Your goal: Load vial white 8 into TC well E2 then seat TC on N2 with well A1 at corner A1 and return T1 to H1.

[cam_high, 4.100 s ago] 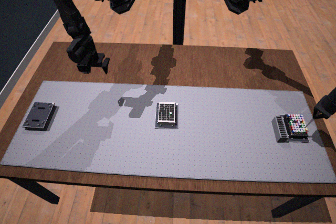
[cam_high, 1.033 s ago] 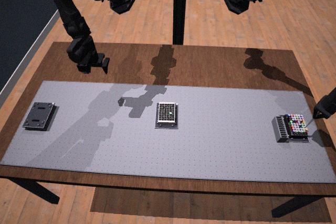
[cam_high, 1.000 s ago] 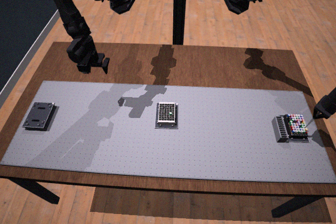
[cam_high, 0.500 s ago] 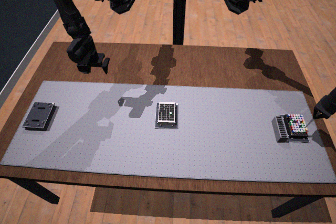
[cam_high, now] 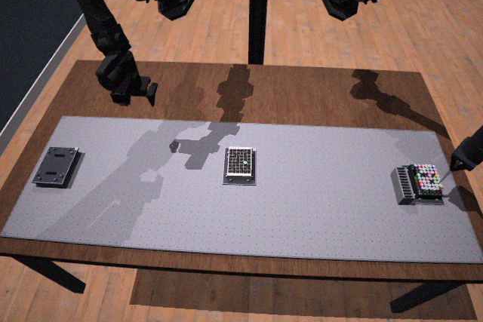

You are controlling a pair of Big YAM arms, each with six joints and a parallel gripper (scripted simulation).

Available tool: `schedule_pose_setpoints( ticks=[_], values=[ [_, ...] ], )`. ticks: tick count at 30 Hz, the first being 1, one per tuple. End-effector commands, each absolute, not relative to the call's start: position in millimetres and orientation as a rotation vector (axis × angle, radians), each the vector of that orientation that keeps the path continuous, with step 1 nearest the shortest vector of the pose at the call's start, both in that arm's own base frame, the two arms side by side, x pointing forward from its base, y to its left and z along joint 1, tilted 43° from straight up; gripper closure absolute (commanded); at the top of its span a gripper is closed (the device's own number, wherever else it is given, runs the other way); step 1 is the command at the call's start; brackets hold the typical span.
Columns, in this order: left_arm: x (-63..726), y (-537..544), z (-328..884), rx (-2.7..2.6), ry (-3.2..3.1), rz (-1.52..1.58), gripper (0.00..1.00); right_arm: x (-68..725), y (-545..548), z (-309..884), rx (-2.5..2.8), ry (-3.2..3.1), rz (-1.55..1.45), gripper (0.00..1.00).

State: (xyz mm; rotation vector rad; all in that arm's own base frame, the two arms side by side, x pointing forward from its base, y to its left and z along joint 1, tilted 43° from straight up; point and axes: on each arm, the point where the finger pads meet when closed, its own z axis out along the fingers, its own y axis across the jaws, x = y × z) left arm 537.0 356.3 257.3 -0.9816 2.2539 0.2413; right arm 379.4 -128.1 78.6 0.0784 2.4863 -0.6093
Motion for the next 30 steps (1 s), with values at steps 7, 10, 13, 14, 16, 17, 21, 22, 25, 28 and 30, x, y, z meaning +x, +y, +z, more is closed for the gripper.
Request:
schedule_pose_setpoints(
  ticks=[7, 10, 13, 14, 16, 17, 21, 22, 25, 28, 30],
  values=[
    [539.0, 366.2, 242.4, -0.99, 2.272, 0.244, 0.93, 383.3, -126.7, 83.9, 0.06, 2.473, -0.611, 0.0],
    [539.0, 366.2, 242.3, -0.99, 2.273, 0.244, 0.93, 383.3, -126.7, 83.9, 0.06, 2.473, -0.611, 0.0],
    [534.6, 364.7, 238.9, -1.001, 2.293, 0.249, 0.93, 383.3, -126.7, 83.9, 0.06, 2.473, -0.611, 0.0],
    [533.3, 363.8, 237.7, -1.004, 2.3, 0.248, 0.93, 383.3, -126.7, 83.9, 0.06, 2.473, -0.611, 0.0],
    [533.3, 363.8, 237.7, -1.004, 2.3, 0.248, 0.93, 383.3, -126.7, 83.9, 0.06, 2.473, -0.611, 0.0],
    [532.6, 363.3, 237.6, -1.006, 2.306, 0.247, 0.93, 383.3, -126.7, 83.9, 0.06, 2.473, -0.611, 0.0],
    [538.9, 367.4, 246.5, -0.992, 2.274, 0.252, 0.93, 383.3, -126.7, 83.9, 0.06, 2.473, -0.611, 0.0],
    [540.3, 368.3, 248.7, -0.99, 2.266, 0.253, 0.93, 383.3, -126.7, 83.9, 0.06, 2.473, -0.611, 0.0],
    [541.4, 368.9, 251.8, -0.988, 2.263, 0.254, 0.93, 383.3, -126.7, 83.9, 0.06, 2.473, -0.611, 0.0],
    [544.0, 370.6, 256.2, -0.983, 2.25, 0.256, 0.93, 383.3, -126.7, 83.9, 0.06, 2.473, -0.611, 0.0],
    [543.0, 369.9, 255.1, -0.985, 2.256, 0.255, 0.93, 383.3, -126.7, 83.9, 0.06, 2.473, -0.611, 0.0]
  ],
)
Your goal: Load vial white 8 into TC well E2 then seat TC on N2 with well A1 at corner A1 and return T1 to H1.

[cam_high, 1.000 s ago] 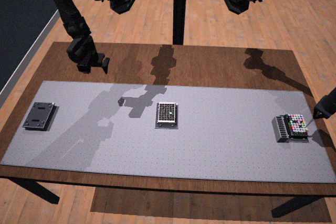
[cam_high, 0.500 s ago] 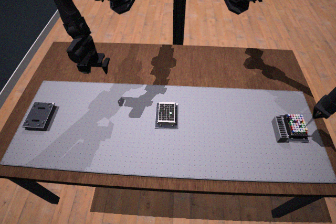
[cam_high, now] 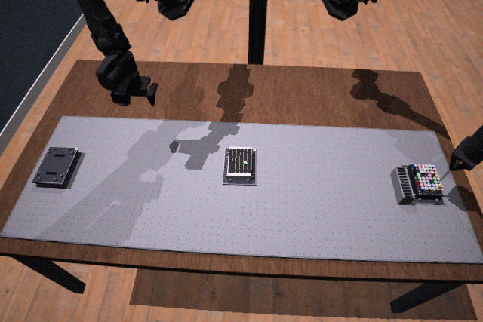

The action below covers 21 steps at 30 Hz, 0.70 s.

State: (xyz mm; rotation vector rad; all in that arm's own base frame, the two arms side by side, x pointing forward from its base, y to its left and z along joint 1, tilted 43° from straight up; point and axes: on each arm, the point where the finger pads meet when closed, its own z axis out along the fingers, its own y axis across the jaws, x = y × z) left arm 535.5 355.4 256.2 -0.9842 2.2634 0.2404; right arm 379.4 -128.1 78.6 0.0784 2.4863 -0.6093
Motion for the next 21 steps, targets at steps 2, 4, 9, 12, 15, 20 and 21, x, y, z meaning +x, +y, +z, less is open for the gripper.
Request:
schedule_pose_setpoints(
  ticks=[2, 4, 9, 12, 15, 20, 21],
  values=[
    [540.8, 368.5, 251.1, -0.99, 2.267, 0.253, 0.93, 383.3, -126.7, 83.9, 0.06, 2.473, -0.611, 0.0],
    [540.4, 368.2, 250.1, -0.99, 2.269, 0.252, 0.93, 383.3, -126.7, 83.9, 0.06, 2.473, -0.611, 0.0],
    [542.5, 369.5, 252.4, -0.986, 2.257, 0.254, 0.93, 383.3, -126.7, 83.9, 0.06, 2.473, -0.611, 0.0],
    [542.4, 369.5, 252.3, -0.986, 2.258, 0.254, 0.93, 383.3, -126.7, 83.9, 0.06, 2.473, -0.611, 0.0],
    [542.6, 369.6, 252.5, -0.986, 2.257, 0.254, 0.93, 383.3, -126.7, 83.9, 0.06, 2.473, -0.611, 0.0],
    [542.8, 369.7, 252.7, -0.985, 2.255, 0.255, 0.93, 383.3, -126.7, 83.9, 0.06, 2.473, -0.611, 0.0],
    [542.5, 369.5, 252.4, -0.986, 2.257, 0.254, 0.93, 383.3, -126.7, 83.9, 0.06, 2.473, -0.611, 0.0]
  ],
)
